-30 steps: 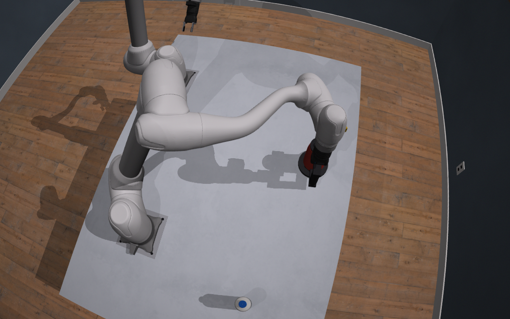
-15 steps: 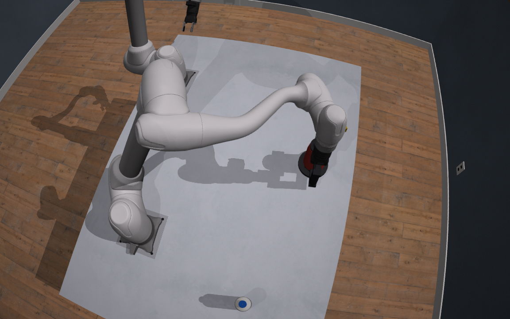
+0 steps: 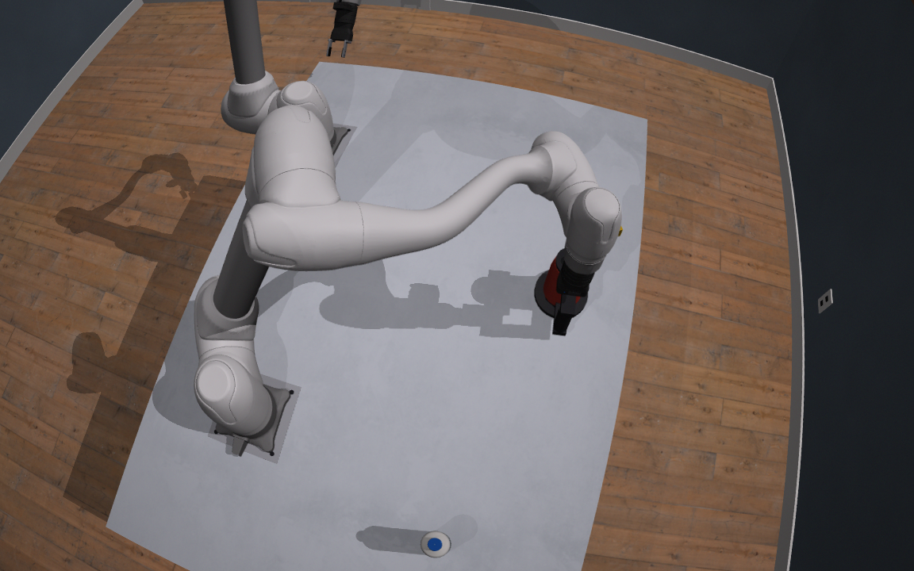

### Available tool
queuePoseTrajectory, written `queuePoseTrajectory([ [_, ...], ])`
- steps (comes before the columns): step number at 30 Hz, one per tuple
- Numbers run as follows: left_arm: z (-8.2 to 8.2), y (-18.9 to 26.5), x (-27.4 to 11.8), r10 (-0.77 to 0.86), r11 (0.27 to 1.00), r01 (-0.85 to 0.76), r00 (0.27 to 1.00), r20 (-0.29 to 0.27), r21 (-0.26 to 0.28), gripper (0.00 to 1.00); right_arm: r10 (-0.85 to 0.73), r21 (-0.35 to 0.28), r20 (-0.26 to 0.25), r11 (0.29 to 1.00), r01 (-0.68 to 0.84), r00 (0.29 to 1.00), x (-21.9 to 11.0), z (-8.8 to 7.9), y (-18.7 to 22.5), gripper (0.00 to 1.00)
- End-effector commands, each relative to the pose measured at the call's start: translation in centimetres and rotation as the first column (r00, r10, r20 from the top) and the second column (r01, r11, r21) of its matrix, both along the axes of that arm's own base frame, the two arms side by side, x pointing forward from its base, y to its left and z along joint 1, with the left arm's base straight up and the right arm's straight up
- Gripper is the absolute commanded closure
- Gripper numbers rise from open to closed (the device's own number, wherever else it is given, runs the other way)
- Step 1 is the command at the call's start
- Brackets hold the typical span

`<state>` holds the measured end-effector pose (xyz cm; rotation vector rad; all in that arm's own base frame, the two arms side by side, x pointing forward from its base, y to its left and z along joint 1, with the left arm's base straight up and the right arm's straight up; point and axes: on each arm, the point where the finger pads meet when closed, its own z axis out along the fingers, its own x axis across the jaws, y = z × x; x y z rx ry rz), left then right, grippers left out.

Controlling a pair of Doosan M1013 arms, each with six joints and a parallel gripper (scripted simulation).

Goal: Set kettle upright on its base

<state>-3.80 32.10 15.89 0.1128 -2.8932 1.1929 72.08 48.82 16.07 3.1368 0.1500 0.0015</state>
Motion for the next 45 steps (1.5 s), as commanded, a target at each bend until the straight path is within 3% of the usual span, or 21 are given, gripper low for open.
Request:
queuePoseTrajectory([
  [1, -0.01, 0.13, -0.20, -0.004, 1.000, 0.004, 1.000, -0.001, -0.004, 0.00, -0.001, 0.004, -0.001, 1.000, 0.001, 1.000, -0.11, -0.25, 0.32, 1.00],
  [2, -0.01, 0.13, -0.20, -0.004, 1.000, 0.004, 1.000, -0.001, -0.004, 0.00, -0.001, 0.004, -0.001, 1.000, 0.001, 1.000, -0.11, -0.25, 0.32, 1.00],
  [3, -0.01, 0.13, -0.20, -0.004, 1.000, 0.004, 1.000, -0.001, -0.004, 0.00, -0.001, 0.004, -0.001, 1.000, 0.001, 1.000, -0.11, -0.25, 0.32, 0.00],
  [45, -0.01, 0.13, -0.20, -0.004, 1.000, 0.004, 1.000, -0.001, -0.004, 0.00, -0.001, 0.004, -0.001, 1.000, 0.001, 1.000, -0.11, -0.25, 0.32, 0.00],
])
